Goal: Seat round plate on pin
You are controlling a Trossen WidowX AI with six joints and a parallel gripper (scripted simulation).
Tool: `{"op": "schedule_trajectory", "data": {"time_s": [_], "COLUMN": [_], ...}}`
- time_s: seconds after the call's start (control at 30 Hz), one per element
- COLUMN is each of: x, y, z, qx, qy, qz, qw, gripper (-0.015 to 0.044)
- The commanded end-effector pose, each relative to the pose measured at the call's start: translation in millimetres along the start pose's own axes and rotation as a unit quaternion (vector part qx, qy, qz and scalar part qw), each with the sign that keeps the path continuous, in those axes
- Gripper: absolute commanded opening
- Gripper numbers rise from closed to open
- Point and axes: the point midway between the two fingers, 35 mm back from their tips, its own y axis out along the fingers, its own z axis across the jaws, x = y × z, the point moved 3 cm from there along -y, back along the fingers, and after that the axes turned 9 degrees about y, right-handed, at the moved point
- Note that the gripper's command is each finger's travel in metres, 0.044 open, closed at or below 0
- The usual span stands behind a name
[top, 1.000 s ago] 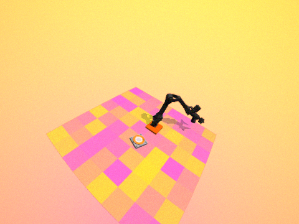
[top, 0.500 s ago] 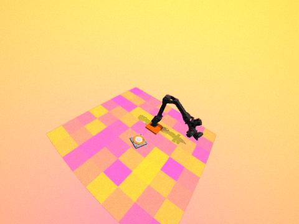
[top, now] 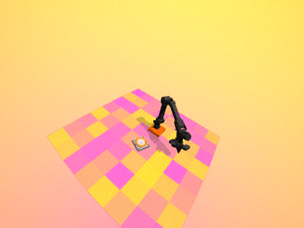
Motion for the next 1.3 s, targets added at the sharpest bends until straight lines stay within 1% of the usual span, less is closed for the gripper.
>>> {"op": "schedule_trajectory", "data": {"time_s": [0.0,0.1,0.2,0.37,0.43,0.63,0.7,0.9,1.27], "x": [48.3,90.2,107.5,153.6,157.6,179.8,180.5,180.8,178.7], "y": [-7.3,-18.4,-24.9,-53.0,-56.8,-93.7,-97.4,-95.5,-57.9], "z": [-24.2,-51.5,-65.8,-119.3,-125.9,-184.1,-189.4,-192.3,-215.7], "qx": [-0.049,-0.096,-0.12,-0.193,-0.2,-0.251,-0.254,-0.254,-0.254], "qy": [-0.036,-0.064,-0.076,-0.112,-0.115,-0.141,-0.143,-0.143,-0.143], "qz": [-0.022,-0.034,-0.034,-0.012,-0.007,0.052,0.058,0.06,0.06], "qw": [0.998,0.993,0.989,0.975,0.973,0.956,0.955,0.955,0.955], "gripper": [0.0,0.0,0.0,0.0,0.0,0.0,0.0,0.0,0.0]}}
